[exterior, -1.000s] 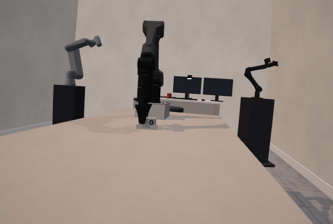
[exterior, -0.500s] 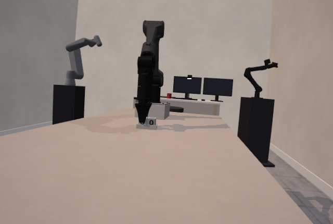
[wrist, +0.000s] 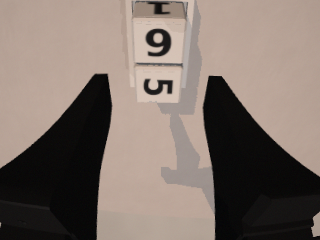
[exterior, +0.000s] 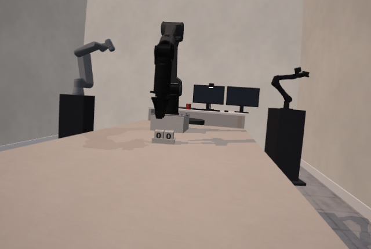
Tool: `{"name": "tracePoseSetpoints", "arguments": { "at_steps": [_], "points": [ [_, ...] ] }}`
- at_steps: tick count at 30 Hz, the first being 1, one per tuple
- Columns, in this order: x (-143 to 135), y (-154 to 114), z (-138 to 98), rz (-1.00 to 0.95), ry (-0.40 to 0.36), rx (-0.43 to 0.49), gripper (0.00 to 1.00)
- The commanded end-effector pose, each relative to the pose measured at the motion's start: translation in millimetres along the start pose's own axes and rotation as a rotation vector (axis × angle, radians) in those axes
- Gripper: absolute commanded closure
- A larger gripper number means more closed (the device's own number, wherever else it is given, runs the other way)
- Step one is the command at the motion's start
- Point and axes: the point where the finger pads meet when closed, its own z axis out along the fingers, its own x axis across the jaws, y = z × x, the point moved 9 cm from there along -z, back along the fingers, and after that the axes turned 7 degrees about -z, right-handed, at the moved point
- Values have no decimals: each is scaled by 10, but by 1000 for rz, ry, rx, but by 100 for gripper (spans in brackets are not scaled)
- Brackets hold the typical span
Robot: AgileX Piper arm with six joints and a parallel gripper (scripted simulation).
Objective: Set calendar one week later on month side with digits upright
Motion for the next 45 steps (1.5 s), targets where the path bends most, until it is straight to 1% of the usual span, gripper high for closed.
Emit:
{"name": "tracePoseSetpoints", "arguments": {
  "at_steps": [1, 3, 5, 8, 13, 14, 39, 45],
  "points": [
    [6, -2, -84, -1, 4, 0, 36],
    [6, -2, -161, -1, 4, 0, 36],
    [6, -2, -161, -1, 4, 0, 36],
    [5, -2, -237, -1, 4, 0, 36],
    [1, -3, -257, -1, 1, 0, 36],
    [1, -3, -257, -1, 1, 0, 0],
    [4, -2, -283, -1, 4, 0, 0],
    [1, -3, -433, -1, 4, 0, 0]
  ]
}}
